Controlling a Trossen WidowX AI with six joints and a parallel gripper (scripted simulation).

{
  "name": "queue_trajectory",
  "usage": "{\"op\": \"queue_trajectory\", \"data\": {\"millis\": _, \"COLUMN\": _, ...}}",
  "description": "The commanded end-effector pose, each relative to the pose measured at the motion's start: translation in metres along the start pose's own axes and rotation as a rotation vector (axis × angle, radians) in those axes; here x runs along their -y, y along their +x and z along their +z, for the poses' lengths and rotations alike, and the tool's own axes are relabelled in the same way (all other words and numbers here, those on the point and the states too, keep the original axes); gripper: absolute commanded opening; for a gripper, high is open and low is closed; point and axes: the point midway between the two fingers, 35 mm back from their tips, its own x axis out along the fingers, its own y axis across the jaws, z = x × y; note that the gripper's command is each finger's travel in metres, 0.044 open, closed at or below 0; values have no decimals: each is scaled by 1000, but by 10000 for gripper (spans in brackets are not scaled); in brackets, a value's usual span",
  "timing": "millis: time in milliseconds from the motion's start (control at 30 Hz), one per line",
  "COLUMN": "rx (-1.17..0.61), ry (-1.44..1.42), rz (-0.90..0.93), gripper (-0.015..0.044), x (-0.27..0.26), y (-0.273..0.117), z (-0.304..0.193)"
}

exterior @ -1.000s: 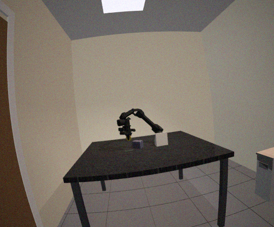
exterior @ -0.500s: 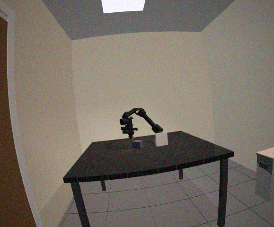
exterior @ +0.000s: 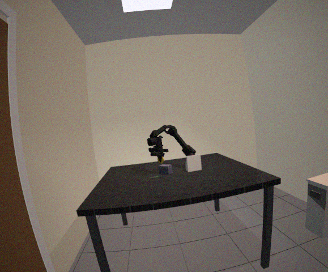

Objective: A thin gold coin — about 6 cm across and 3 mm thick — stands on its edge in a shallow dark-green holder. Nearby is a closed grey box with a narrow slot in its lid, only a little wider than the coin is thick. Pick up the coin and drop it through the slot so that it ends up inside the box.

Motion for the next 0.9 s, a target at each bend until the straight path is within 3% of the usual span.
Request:
{"op": "queue_trajectory", "data": {"millis": 0, "rx": -4, "ry": 2, "rz": 0, "gripper": 0, "x": 11, "y": 1, "z": -4}}
{"op": "queue_trajectory", "data": {"millis": 867, "rx": 0, "ry": 2, "rz": -3, "gripper": 0, "x": 34, "y": 5, "z": -9}}
